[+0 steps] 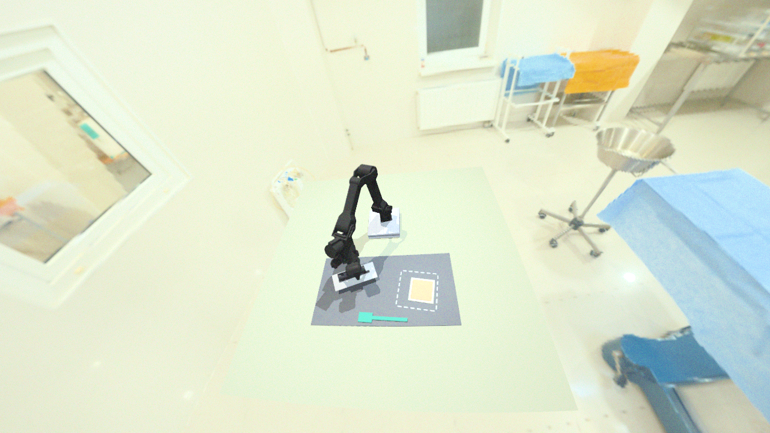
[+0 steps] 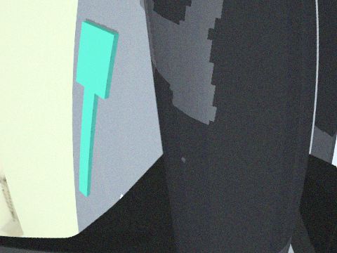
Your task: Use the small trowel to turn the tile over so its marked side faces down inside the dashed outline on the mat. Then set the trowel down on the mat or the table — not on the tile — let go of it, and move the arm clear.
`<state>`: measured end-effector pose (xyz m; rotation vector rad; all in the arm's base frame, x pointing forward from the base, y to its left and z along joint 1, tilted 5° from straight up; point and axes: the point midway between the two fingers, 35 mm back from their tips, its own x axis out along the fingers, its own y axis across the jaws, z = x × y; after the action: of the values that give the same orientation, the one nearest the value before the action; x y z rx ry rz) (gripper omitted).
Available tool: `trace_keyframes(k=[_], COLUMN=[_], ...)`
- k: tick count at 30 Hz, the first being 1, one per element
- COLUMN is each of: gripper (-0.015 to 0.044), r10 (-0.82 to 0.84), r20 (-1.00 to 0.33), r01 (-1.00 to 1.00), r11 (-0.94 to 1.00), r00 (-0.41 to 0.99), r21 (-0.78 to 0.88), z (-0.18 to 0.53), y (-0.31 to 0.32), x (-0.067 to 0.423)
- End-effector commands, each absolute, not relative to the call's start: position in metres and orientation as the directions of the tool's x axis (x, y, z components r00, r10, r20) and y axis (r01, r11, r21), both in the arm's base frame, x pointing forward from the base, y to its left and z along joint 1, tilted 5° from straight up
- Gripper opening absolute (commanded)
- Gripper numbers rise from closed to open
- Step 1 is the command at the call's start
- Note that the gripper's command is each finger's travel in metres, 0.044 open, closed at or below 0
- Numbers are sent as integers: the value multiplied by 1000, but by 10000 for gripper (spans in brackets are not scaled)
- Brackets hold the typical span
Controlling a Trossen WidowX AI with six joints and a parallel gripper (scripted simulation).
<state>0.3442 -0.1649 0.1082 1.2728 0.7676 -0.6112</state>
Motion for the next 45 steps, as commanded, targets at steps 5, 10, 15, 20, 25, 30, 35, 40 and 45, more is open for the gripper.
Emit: trace_keyframes(k=[5,10,15,20,25,30,35,40,45], gripper=[0,0,0,0,0,0,0,0,0], r10=[141,212,270,309,313,313,312,312,312], r20=[-772,-739,-688,-621,-611,-611,-611,-611,-612], r01=[719,666,597,516,504,504,504,505,505], r11=[293,328,349,360,361,361,361,361,361], r00=[619,639,674,720,727,727,727,727,727], r21=[630,670,722,777,784,784,784,784,784], z=[105,105,107,111,111,110,103,94,86], y=[-196,-214,-232,-251,-254,-254,-255,-256,-256], x=[330,319,307,293,291,291,292,293,294])
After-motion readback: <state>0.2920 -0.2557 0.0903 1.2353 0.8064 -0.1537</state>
